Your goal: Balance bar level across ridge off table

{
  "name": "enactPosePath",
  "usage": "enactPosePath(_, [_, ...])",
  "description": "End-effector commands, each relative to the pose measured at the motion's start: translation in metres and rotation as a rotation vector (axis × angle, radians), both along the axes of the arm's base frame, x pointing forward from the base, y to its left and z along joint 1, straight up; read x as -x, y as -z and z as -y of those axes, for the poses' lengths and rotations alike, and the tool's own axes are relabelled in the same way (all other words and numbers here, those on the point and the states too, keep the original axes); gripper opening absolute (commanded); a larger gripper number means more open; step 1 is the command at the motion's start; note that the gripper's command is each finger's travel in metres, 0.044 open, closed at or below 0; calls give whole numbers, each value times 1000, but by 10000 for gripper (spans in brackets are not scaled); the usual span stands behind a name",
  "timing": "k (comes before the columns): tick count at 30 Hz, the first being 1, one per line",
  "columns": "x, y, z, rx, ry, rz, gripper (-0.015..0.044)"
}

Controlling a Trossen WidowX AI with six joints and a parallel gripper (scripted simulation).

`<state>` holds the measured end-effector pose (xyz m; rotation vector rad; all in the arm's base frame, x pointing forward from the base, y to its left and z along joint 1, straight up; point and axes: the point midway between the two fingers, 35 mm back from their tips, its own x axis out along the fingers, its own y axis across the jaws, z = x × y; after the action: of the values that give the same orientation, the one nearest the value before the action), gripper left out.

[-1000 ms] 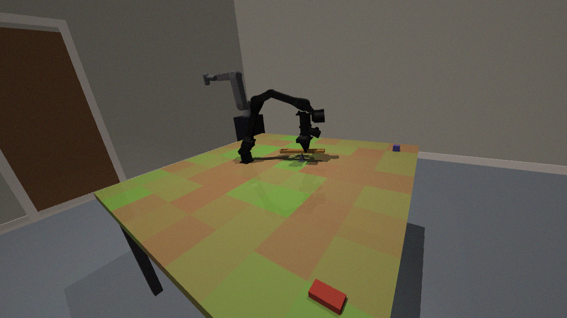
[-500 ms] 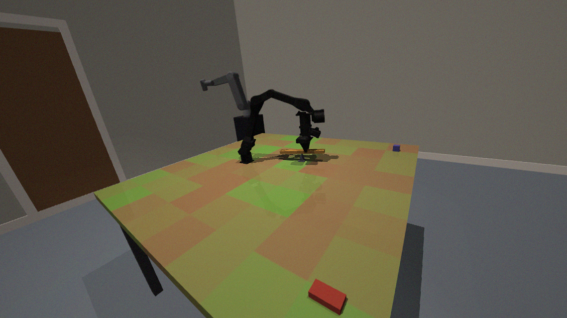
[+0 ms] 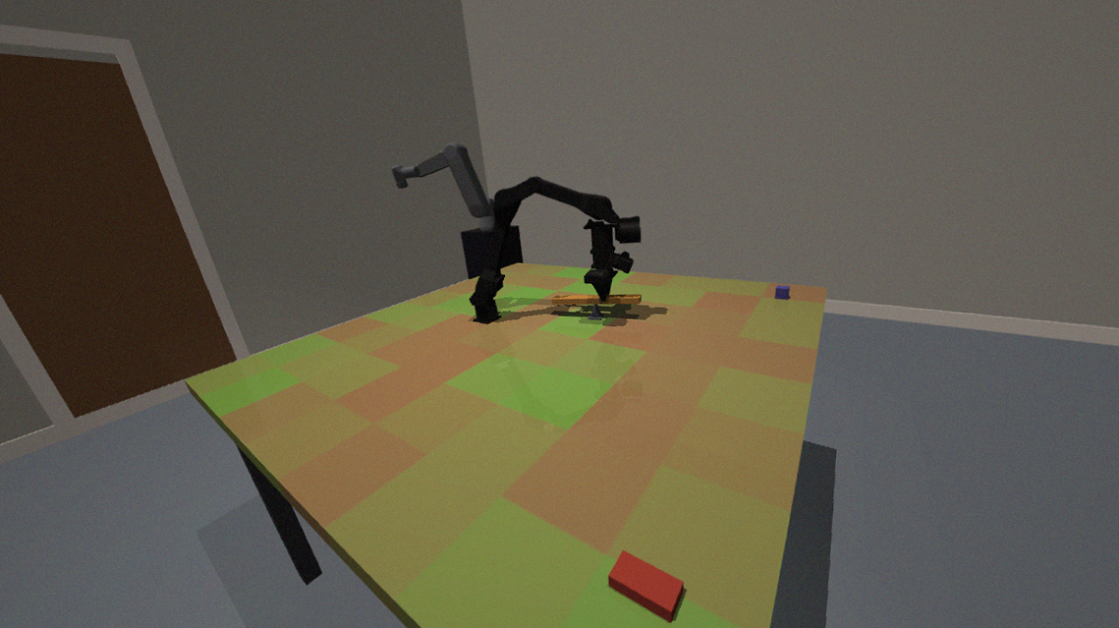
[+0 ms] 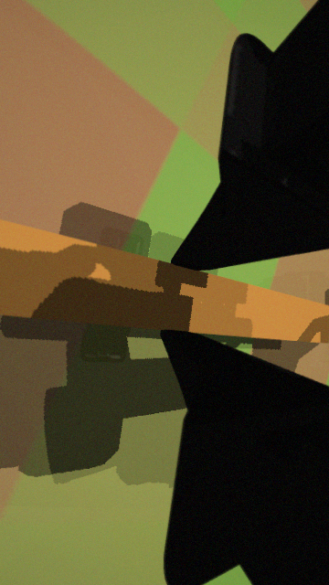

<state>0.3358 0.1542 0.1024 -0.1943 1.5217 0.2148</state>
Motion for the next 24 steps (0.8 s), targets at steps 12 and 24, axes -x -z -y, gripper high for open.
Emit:
enactPosePath(12, [1,3,1,3,5,-5,0])
enactPosePath(24, [1,4,1,3,5,-5,0])
